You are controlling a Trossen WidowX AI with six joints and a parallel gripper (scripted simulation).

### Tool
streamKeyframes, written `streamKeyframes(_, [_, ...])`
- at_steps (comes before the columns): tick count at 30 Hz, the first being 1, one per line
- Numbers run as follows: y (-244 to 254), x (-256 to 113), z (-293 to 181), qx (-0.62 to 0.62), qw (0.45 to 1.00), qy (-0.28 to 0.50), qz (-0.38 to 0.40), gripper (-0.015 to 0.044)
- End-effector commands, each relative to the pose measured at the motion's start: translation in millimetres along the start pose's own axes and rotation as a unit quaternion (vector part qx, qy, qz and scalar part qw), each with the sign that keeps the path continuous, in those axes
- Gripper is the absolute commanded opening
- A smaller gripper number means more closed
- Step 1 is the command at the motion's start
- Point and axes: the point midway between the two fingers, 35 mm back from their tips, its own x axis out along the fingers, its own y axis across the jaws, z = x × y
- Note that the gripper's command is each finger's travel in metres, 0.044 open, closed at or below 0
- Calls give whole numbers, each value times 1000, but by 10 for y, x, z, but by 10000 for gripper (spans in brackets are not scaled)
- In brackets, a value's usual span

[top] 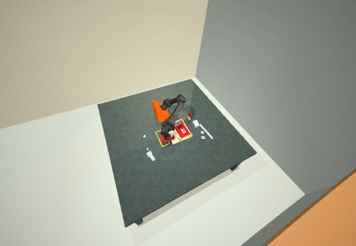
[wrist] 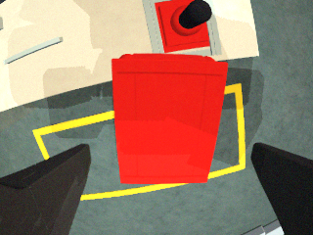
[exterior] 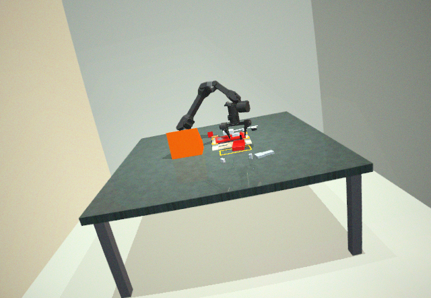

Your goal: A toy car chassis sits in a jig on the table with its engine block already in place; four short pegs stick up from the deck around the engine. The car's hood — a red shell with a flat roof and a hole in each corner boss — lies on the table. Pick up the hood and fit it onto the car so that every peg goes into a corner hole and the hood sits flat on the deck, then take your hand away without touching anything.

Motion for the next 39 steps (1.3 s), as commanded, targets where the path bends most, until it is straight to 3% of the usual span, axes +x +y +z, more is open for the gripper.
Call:
streamKeyframes(1, [0,32,6,2,1000,-2,0,440])
streamKeyframes(39, [5,254,6,2,1000,-2,0,440])
